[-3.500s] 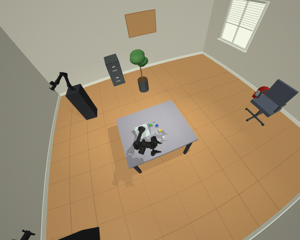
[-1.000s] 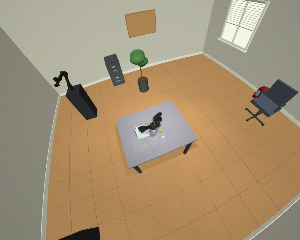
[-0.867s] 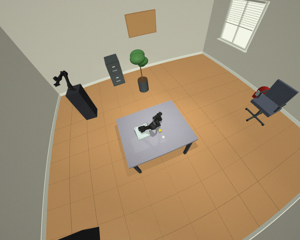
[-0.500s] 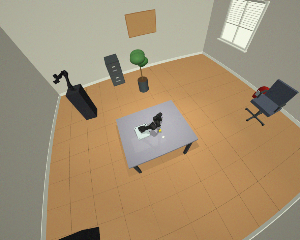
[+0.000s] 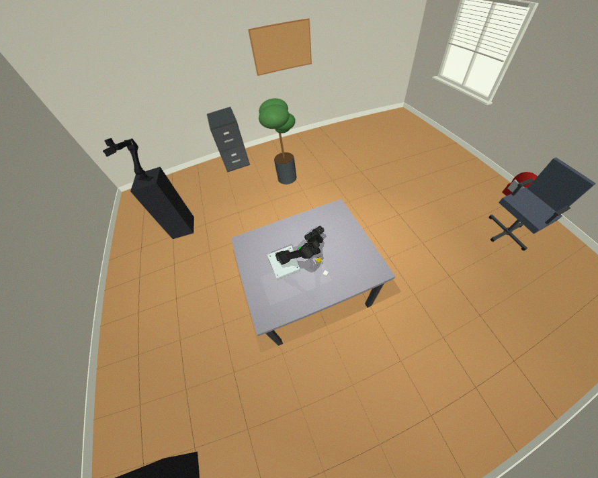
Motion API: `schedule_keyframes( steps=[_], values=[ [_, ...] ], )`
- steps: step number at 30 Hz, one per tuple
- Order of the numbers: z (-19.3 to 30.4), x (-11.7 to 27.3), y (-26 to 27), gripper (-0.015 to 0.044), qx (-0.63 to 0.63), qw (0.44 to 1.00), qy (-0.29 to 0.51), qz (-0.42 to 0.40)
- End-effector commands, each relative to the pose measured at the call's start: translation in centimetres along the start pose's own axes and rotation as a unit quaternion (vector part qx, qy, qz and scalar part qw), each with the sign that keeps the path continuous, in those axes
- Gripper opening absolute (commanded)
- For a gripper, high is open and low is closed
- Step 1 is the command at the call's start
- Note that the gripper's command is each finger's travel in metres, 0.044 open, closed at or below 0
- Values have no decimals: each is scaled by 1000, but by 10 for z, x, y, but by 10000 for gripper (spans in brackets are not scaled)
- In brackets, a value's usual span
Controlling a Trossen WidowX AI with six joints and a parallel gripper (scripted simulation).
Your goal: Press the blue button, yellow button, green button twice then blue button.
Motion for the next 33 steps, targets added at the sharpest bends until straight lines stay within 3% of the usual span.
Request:
schedule_keyframes(
  steps=[1, 16, 19, 24, 29, 33],
  values=[
    [1, -2, 0, 20, 2, 1000, 0, 2],
    [0, 1, 0, 20, 1, 1000, 0, 0],
    [0, 28, 0, 20, 2, 1000, 0, 1],
    [0, 33, 0, 20, 2, 1000, 0, 1],
    [0, 90, 1, 20, 2, 1000, 0, 0],
    [0, 93, 1, 20, 2, 1000, 0, 0]
  ],
)
Point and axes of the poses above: the point midway between the two fingers, 35 mm back from their tips, its own x axis back along the fingers, its own y axis across the jaws, z = x × y, the point moved 10 cm from there along x, back along the fingers, and after that the axes turned 8 degrees about x, right-handed, at the moved point
